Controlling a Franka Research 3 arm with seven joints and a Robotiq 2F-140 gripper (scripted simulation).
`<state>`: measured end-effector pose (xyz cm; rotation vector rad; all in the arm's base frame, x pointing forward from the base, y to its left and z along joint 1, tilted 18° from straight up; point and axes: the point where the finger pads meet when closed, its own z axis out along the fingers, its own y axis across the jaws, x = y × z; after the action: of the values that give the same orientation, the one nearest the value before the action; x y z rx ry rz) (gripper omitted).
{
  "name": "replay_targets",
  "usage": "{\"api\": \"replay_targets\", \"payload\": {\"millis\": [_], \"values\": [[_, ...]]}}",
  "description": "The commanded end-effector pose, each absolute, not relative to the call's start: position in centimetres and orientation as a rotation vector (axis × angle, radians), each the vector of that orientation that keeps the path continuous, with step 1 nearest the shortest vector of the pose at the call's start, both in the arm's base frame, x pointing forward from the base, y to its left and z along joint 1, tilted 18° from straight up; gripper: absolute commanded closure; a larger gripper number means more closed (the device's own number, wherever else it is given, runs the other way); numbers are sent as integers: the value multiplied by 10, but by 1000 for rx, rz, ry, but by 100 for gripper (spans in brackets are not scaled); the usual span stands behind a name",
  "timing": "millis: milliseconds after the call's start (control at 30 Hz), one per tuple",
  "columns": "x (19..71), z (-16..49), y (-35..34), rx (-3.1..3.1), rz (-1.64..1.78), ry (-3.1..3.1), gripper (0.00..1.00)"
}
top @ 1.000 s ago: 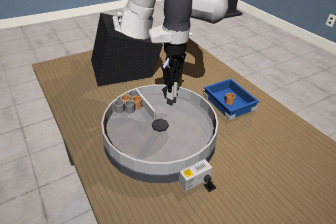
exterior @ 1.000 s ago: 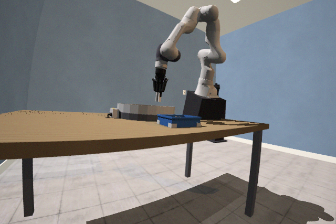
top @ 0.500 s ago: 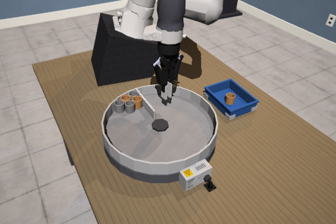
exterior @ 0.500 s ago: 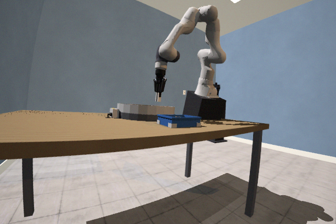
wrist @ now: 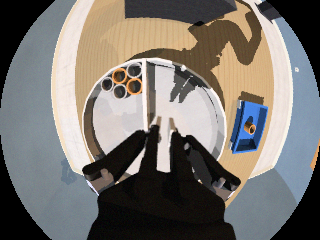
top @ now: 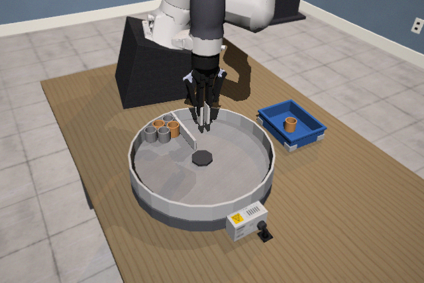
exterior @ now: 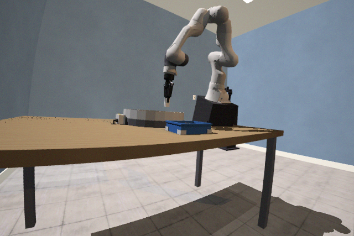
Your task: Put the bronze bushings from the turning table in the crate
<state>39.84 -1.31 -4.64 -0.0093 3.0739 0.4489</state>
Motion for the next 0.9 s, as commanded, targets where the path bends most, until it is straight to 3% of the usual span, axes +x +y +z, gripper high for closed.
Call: {"api": "replay_targets", "payload": {"millis": [0,867], "values": [[395,-48,-16,245,454,3106,90],[378,-58,-43,1000,465,3026,90]]}}
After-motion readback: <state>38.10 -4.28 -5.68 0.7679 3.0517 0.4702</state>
